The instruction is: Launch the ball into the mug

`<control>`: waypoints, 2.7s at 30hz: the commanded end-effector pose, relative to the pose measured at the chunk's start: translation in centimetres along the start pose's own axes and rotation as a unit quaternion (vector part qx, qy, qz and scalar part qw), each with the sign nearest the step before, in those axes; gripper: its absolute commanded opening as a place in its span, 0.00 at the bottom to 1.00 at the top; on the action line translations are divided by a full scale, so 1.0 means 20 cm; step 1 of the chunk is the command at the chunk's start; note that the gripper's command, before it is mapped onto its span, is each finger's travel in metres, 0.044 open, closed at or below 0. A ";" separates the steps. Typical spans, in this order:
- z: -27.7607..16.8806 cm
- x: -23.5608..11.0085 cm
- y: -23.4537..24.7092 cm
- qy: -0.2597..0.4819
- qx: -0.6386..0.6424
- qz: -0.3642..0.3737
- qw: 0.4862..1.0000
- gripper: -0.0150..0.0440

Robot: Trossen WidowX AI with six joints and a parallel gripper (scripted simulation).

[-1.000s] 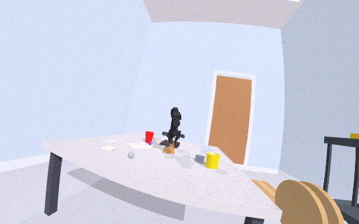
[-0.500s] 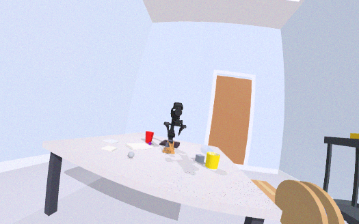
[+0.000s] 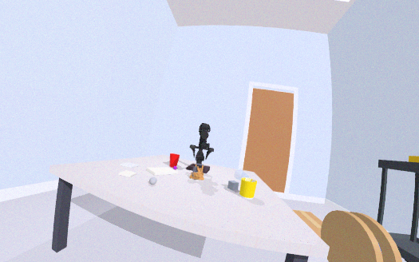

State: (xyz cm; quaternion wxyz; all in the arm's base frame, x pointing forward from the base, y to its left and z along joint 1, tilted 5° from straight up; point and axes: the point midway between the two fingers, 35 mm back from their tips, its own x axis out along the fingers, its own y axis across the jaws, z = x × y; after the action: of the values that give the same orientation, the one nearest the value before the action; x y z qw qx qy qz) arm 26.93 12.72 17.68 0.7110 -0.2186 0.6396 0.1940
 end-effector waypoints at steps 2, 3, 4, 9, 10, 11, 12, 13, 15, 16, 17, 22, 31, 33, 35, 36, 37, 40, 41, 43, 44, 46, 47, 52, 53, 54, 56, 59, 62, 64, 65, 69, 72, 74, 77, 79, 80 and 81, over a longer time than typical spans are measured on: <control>-0.17 0.07 0.01 0.003 -0.002 0.001 1.000 1.00; -0.17 0.07 0.01 0.003 -0.002 0.001 1.000 1.00; -0.17 0.07 0.01 0.003 -0.002 0.001 1.000 1.00; -0.17 0.22 0.01 0.003 -0.002 0.001 1.000 1.00; -0.17 0.27 0.01 0.003 -0.002 0.001 1.000 1.00; -0.17 0.30 0.01 0.003 -0.002 0.001 1.000 1.00; -0.17 0.31 0.01 0.003 -0.002 0.001 1.000 1.00; -0.17 0.31 0.01 0.003 -0.002 0.001 1.000 1.00; -0.17 0.31 0.01 0.003 -0.002 0.001 1.000 1.00; -0.17 0.31 0.01 0.003 -0.002 0.001 1.000 1.00; -0.17 0.31 0.01 0.003 -0.002 0.001 1.000 1.00; -0.17 0.35 0.01 0.003 -0.002 0.001 1.000 1.00; -0.16 0.42 0.01 0.003 -0.002 0.001 1.000 1.00; -0.16 0.44 0.01 0.003 -0.002 0.001 1.000 1.00; -0.16 0.46 0.01 0.003 -0.002 0.001 1.000 1.00; -0.16 0.46 0.01 0.003 -0.002 0.001 1.000 1.00; -0.16 0.47 0.01 0.003 -0.002 0.001 1.000 1.00; -0.17 0.50 0.01 0.003 -0.002 0.001 1.000 1.00; -0.17 0.50 0.01 0.003 -0.002 0.001 1.000 1.00; -0.17 0.52 0.01 0.003 -0.002 0.001 1.000 1.00; -0.17 0.53 0.01 0.003 -0.002 0.001 1.000 1.00; -0.17 0.54 0.01 0.003 -0.002 0.001 1.000 1.00; -0.17 0.55 0.01 0.003 -0.002 0.001 1.000 1.00; -0.17 0.57 0.01 0.003 -0.002 0.001 1.000 1.00; -0.17 0.57 0.01 0.003 -0.002 0.001 1.000 1.00; -0.17 0.55 0.01 0.001 0.002 -0.001 1.000 0.96; -0.17 0.55 0.01 0.001 0.002 -0.001 1.000 0.87; -0.17 0.55 0.01 0.001 0.002 -0.001 1.000 0.73; -0.17 0.55 0.01 0.001 0.002 -0.001 1.000 0.60; -0.17 0.55 0.01 0.001 0.002 -0.001 1.000 0.51; -0.17 0.55 0.01 0.001 0.002 -0.001 1.000 0.50; -0.17 0.55 0.01 0.001 0.002 -0.001 1.000 0.45; -0.16 0.50 0.01 0.001 0.002 -0.001 1.000 0.35; -0.16 0.36 0.01 0.001 0.002 -0.001 1.000 0.26; -0.16 0.30 0.01 0.001 0.001 0.000 1.000 0.25; -0.16 0.30 0.01 0.001 0.001 0.000 1.000 0.25; -0.16 0.30 0.01 0.001 0.004 0.000 1.000 0.25; -0.16 0.31 0.02 0.001 0.012 0.000 1.000 0.25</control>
State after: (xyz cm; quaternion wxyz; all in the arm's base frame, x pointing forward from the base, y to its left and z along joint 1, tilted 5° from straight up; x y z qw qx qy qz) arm 24.86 11.05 10.61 0.7086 -0.2184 0.6427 0.1927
